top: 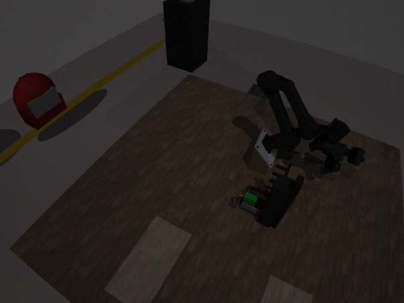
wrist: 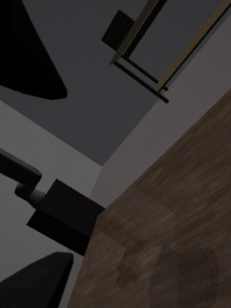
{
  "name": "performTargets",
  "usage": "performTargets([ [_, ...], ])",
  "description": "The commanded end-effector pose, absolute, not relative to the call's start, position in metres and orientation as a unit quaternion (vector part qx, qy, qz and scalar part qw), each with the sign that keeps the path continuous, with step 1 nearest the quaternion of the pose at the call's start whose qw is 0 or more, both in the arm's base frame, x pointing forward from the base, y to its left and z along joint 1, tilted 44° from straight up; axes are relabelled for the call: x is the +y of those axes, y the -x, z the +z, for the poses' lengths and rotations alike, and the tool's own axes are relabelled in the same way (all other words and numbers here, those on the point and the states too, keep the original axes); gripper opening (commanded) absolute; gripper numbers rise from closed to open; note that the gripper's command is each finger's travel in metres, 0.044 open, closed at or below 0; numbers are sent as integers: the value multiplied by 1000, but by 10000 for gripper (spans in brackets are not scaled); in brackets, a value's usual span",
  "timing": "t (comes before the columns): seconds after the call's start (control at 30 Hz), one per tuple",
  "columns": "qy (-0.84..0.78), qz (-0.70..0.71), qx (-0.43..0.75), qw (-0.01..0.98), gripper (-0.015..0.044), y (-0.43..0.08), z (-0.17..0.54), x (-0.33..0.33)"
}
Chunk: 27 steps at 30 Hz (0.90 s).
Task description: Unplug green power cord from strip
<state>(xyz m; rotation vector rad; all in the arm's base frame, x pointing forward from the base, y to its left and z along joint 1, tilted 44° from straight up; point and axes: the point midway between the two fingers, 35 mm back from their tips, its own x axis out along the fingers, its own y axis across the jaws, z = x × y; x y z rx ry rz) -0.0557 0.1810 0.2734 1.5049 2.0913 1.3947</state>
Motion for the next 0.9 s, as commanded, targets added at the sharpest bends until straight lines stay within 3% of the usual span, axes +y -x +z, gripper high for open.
performTargets([
  [0.0, -511, 472, 711, 107, 374, 55, 273, 182],
  [0.27, -544, 414, 709, 170, 164, 30, 257, 205],
  [0.87, -587, 400, 581, 397, 160, -64, 265, 240],
])
